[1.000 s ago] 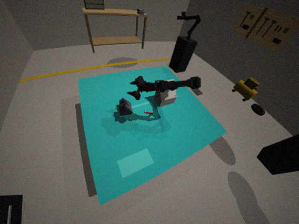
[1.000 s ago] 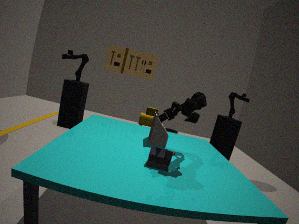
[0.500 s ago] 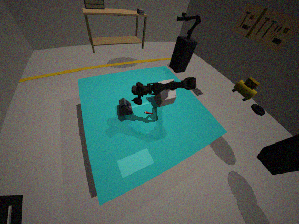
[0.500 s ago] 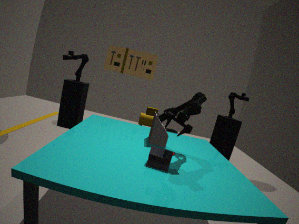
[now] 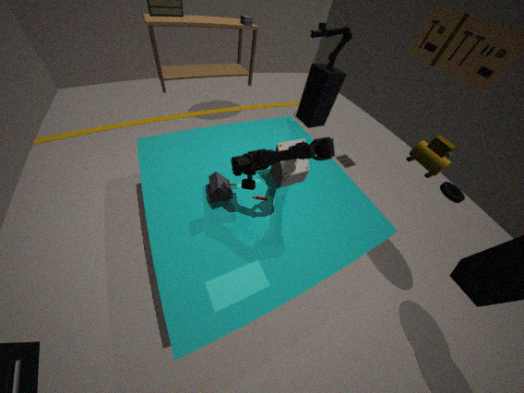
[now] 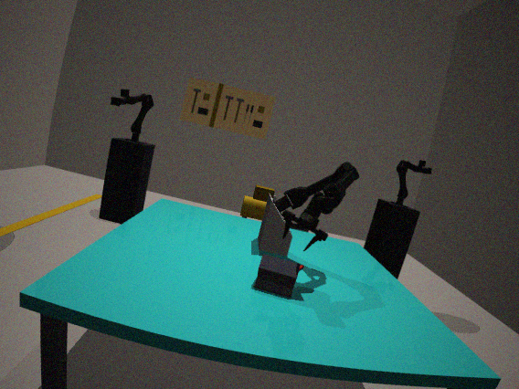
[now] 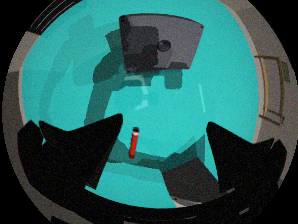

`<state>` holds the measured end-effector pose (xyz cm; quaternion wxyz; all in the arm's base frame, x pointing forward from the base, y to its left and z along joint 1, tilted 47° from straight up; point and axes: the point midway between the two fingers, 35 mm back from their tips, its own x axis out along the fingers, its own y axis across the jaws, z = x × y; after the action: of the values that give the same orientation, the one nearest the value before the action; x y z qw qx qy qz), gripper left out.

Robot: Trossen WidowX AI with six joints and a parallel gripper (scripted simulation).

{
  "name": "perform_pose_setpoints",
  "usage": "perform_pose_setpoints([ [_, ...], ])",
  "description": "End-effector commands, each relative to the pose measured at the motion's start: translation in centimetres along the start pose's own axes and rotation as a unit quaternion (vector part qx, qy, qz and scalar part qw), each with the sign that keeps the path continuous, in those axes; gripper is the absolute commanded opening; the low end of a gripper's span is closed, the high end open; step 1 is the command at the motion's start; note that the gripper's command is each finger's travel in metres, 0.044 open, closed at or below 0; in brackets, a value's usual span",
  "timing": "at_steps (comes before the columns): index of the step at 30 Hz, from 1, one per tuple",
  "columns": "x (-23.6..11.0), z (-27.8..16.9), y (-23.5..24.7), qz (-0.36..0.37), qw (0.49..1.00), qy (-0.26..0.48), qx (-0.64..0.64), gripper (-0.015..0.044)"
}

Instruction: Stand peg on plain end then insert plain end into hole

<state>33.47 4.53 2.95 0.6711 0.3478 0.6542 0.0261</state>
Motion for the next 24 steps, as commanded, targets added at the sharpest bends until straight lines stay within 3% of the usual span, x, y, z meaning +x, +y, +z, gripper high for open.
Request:
perform_pose_setpoints([
  [1, 1.1, -1.7, 0.3, 0.018, 0.998, 0.061, 0.003, 0.0440],
  [16, 2.6, -7.3, 2.7, 0.118, 0.955, 0.267, 0.059, 0.0440],
  [24, 2.9, -7.5, 2.9, 0.122, 0.952, 0.274, 0.063, 0.0440],
])
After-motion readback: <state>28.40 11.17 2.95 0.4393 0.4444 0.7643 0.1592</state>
